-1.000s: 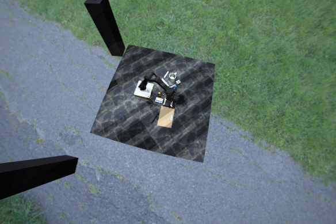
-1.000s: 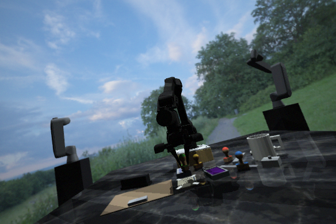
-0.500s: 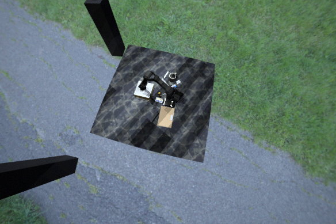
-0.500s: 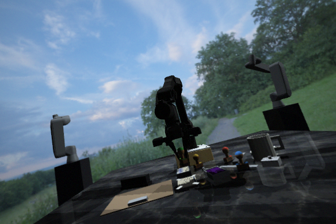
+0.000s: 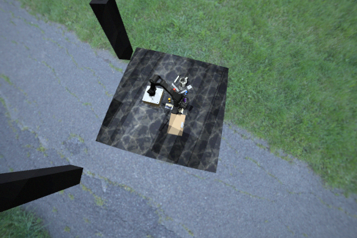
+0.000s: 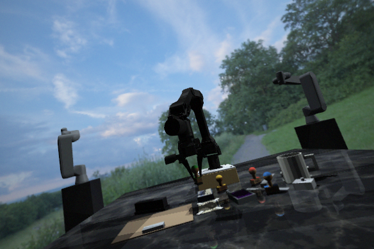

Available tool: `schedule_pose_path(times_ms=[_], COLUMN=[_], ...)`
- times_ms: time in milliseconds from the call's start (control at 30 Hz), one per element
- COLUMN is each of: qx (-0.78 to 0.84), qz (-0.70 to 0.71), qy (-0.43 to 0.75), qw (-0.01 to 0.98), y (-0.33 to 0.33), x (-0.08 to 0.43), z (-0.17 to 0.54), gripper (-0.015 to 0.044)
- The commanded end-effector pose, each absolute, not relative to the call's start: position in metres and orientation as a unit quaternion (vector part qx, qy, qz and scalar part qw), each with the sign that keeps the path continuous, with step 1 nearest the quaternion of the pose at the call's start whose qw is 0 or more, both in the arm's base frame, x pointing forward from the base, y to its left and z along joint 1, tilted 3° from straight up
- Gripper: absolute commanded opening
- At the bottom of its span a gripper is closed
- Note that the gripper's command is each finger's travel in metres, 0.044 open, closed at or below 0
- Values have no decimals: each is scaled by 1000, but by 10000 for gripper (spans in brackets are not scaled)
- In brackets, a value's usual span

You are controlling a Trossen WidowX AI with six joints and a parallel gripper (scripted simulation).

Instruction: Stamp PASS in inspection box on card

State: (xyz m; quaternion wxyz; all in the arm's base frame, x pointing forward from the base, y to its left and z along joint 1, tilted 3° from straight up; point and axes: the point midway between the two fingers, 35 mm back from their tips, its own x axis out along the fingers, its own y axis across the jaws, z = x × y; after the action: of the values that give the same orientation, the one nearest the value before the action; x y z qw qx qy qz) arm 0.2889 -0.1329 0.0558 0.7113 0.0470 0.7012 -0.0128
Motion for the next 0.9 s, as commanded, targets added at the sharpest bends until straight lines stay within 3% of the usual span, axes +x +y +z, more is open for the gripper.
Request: schedule_pose_path(times_ms=[0, 433, 867], qx=[43, 42, 42], qz=[-15, -16, -16], qy=[696, 699, 699], qw=[716, 714, 714], y=[-144, -167, -167], x=[271, 197, 198], z=[60, 55, 40], gripper=[0, 0, 0])
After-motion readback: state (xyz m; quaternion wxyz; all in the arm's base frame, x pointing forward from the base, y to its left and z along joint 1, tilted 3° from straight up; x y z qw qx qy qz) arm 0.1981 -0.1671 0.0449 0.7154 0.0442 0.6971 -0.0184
